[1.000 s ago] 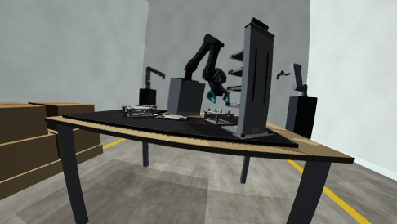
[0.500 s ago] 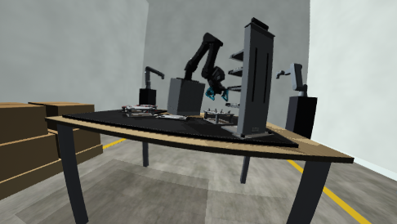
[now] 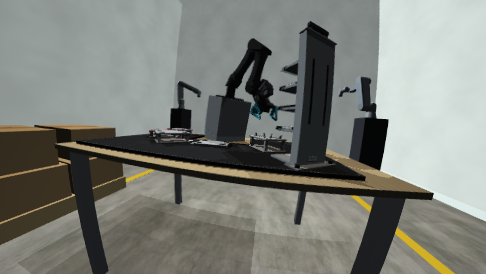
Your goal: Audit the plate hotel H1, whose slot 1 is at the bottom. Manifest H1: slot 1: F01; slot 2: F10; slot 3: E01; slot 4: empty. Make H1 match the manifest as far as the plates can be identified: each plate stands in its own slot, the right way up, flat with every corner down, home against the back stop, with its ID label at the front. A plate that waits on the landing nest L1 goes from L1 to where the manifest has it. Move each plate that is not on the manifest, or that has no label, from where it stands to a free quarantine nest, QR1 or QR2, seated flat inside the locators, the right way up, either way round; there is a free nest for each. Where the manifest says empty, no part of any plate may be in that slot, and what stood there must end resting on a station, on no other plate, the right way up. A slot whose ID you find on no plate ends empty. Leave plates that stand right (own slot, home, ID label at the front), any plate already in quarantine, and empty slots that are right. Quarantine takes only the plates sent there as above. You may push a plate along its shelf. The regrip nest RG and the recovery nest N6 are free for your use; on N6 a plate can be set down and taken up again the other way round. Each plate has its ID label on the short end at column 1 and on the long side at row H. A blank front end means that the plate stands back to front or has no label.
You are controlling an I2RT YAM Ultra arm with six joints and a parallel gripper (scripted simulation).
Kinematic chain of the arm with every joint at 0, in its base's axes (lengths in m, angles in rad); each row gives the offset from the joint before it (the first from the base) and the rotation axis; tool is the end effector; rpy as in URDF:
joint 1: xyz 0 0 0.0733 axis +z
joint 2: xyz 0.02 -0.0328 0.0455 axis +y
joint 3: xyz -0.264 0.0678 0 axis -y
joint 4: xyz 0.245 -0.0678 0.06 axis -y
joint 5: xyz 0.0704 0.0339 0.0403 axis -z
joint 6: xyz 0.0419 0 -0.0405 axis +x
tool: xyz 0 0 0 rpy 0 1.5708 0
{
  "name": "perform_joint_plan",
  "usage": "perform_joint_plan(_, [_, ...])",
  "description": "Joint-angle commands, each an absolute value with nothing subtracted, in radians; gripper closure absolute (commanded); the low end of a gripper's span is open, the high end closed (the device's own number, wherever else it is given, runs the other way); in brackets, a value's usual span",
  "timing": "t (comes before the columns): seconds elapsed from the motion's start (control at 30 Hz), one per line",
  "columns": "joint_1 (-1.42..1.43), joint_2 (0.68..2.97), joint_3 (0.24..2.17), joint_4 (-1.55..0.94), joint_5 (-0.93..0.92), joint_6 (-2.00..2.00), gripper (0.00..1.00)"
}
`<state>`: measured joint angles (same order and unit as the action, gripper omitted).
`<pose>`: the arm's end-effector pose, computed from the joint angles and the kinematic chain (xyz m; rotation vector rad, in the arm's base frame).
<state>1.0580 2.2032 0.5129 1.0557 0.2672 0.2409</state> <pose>0.1537 0.2526 0.0155 -0.7398 2.0866 0.4389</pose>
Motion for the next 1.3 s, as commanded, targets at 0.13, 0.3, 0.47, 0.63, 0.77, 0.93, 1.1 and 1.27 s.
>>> perform_joint_plan(0.13, [1.070, 2.167, 0.486, 1.065, 0.280, 0.250, 0.00])
perform_joint_plan(0.3, [1.075, 2.097, 0.460, 1.020, 0.284, 0.253, 0.00])
perform_joint_plan(0.47, [1.077, 1.998, 0.442, 0.939, 0.286, 0.254, 0.00])
perform_joint_plan(0.63, [1.078, 1.938, 0.435, 0.886, 0.287, 0.255, 0.00])
perform_joint_plan(0.77, [1.079, 1.858, 0.428, 0.812, 0.288, 0.256, 0.00])
perform_joint_plan(0.93, [1.082, 1.758, 0.426, 0.715, 0.290, 0.257, 0.00])
perform_joint_plan(1.1, [1.083, 1.681, 0.429, 0.634, 0.291, 0.258, 0.00])
perform_joint_plan(1.27, [1.085, 1.606, 0.437, 0.551, 0.293, 0.259, 0.00])
